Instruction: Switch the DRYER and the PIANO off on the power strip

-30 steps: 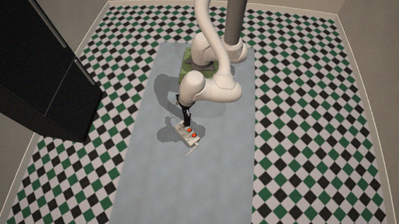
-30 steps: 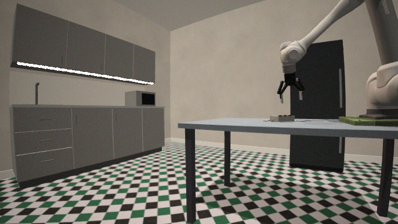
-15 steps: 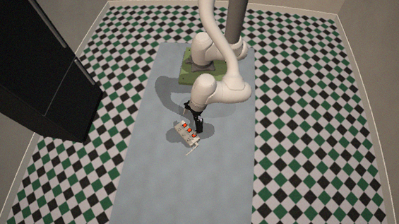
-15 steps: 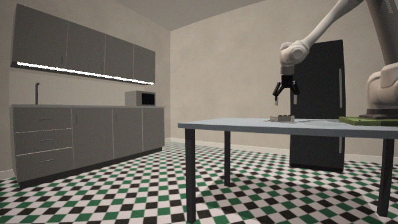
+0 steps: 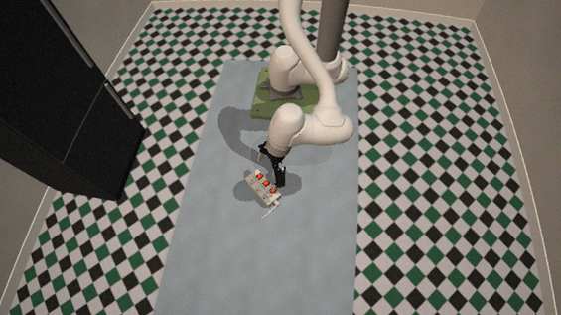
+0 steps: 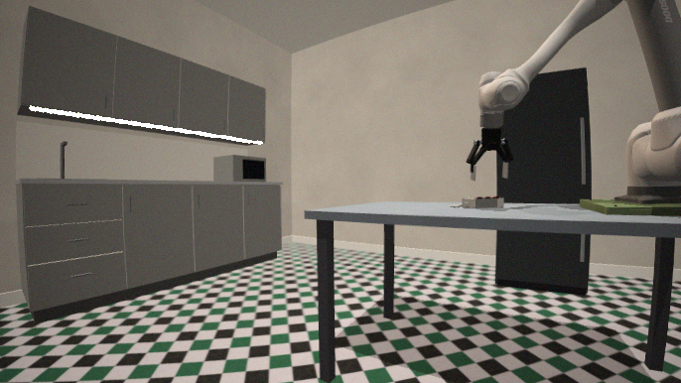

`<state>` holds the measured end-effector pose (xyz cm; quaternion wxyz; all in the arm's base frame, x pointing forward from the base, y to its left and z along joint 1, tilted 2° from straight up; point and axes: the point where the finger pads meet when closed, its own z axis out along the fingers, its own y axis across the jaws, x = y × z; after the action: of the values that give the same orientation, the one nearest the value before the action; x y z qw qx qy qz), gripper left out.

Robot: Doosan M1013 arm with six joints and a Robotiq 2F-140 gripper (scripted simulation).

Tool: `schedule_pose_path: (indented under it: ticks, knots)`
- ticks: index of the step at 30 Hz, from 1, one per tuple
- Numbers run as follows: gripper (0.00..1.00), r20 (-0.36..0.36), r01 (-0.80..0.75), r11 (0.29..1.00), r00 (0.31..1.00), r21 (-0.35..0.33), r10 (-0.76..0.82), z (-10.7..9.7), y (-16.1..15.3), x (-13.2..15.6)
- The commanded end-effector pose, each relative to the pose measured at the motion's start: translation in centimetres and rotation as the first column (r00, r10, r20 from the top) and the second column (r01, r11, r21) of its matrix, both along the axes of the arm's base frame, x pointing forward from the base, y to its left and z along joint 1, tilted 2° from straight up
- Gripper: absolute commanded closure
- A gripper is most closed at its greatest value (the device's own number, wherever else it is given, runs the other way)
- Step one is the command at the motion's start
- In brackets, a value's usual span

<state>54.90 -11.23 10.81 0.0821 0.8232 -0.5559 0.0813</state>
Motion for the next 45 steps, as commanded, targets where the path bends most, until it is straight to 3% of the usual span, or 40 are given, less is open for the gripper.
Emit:
schedule_pose_path:
  ticks: [1,45]
  knots:
    - [0.00,0.000,0.000,1.000,1.000,0.000,0.000,0.01,0.00,0.00]
    - [0.00,0.003,0.047,0.999,0.999,0.018,-0.047,0.31,-0.41,0.29]
